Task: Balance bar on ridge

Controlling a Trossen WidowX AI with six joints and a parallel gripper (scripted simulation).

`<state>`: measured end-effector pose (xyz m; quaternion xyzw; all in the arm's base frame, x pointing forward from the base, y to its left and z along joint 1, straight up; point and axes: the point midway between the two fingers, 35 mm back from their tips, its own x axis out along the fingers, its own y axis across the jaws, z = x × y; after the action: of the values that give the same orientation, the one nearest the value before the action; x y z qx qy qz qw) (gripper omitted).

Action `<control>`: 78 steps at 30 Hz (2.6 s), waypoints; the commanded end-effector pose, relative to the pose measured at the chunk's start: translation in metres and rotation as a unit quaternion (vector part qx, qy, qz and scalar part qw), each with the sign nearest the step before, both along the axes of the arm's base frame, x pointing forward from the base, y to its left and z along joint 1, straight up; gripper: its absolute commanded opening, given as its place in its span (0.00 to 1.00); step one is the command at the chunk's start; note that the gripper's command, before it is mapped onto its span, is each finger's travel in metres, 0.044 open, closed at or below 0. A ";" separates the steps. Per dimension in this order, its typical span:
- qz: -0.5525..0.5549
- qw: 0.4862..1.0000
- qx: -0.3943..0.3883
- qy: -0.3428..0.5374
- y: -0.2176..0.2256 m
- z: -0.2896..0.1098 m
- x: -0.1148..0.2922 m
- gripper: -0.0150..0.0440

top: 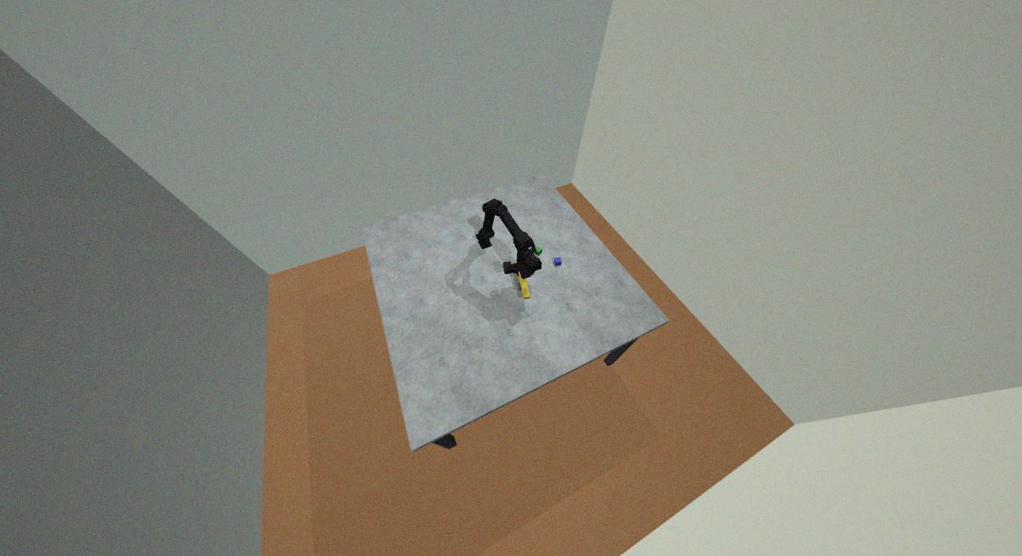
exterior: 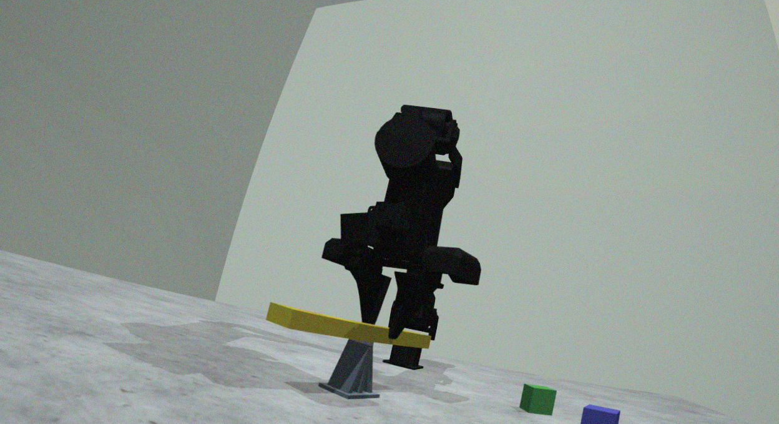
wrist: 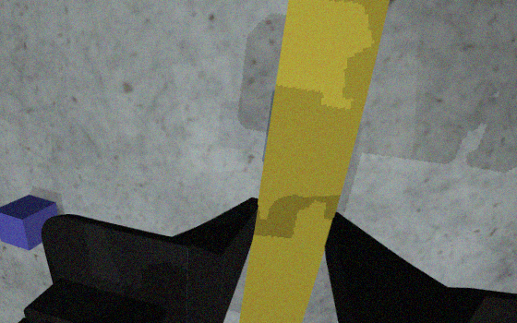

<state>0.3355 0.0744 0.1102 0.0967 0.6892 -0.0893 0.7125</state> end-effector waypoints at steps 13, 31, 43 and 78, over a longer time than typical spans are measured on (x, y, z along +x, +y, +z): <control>0.000 1.000 0.000 0.000 0.000 0.000 0.000 0.25; 0.000 1.000 0.000 0.000 0.000 0.000 0.000 0.25; 0.000 1.000 0.000 0.000 0.000 0.000 0.000 0.54; 0.000 1.000 0.000 0.000 0.000 0.000 0.000 0.55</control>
<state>0.3355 0.0744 0.1102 0.0967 0.6892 -0.0893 0.7125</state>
